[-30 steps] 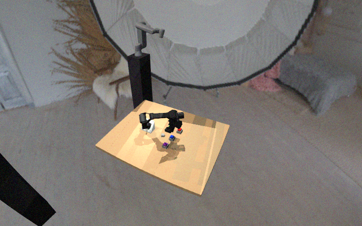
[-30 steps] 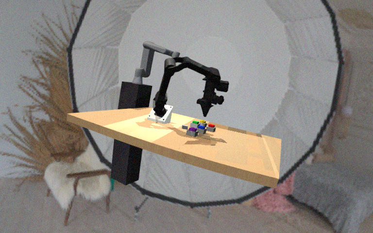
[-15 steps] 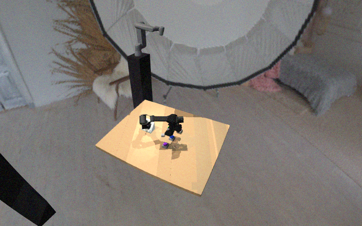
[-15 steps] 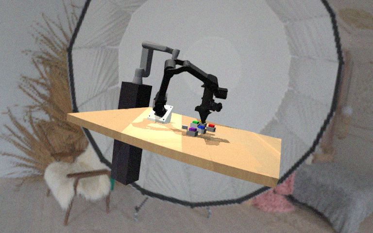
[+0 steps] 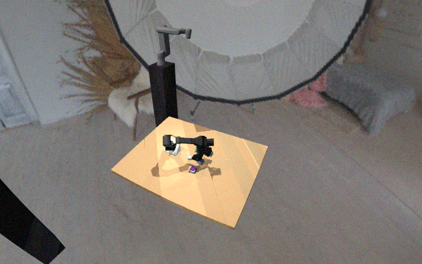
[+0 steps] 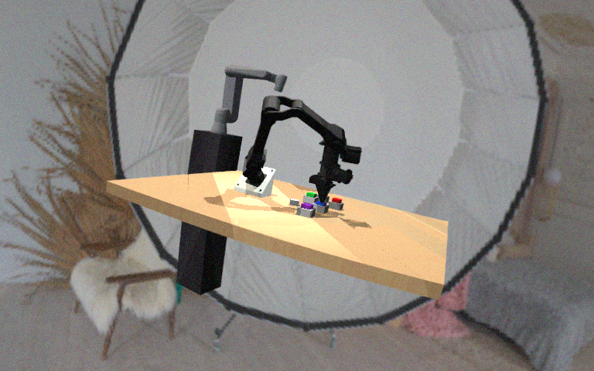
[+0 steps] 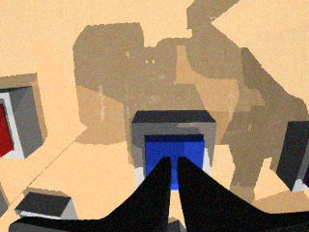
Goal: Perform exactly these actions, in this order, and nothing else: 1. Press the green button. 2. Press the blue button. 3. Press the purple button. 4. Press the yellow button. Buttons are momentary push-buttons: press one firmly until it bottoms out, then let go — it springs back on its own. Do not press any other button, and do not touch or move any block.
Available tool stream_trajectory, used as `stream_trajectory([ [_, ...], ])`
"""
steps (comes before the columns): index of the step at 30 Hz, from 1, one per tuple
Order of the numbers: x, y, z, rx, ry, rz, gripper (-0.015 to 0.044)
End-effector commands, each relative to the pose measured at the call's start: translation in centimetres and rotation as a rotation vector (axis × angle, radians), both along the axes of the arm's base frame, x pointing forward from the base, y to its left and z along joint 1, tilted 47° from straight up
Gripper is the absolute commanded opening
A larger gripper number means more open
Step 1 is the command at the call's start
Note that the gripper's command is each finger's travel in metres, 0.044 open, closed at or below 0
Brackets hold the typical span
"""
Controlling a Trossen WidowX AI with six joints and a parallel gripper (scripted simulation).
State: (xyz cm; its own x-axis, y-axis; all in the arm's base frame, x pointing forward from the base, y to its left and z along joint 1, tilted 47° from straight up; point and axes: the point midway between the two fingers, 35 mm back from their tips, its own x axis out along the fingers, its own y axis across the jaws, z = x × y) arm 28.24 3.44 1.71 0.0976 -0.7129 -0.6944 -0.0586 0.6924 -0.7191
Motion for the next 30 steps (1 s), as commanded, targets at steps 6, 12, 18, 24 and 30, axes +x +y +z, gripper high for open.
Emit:
stream_trajectory([
  [6,-0.2,-0.3,-0.2,-0.009,0.009,0.005,0.0020],
  [12,-0.2,-0.3,-0.2,-0.009,0.009,0.005,0.0020],
  [18,-0.1,0.6,0.6,-0.002,0.003,0.002,0.0020],
  [24,-0.5,2.2,2.1,-0.008,0.010,0.005,0.0020],
  [30,-0.8,5.4,5.1,-0.005,0.011,0.006,0.0020],
])
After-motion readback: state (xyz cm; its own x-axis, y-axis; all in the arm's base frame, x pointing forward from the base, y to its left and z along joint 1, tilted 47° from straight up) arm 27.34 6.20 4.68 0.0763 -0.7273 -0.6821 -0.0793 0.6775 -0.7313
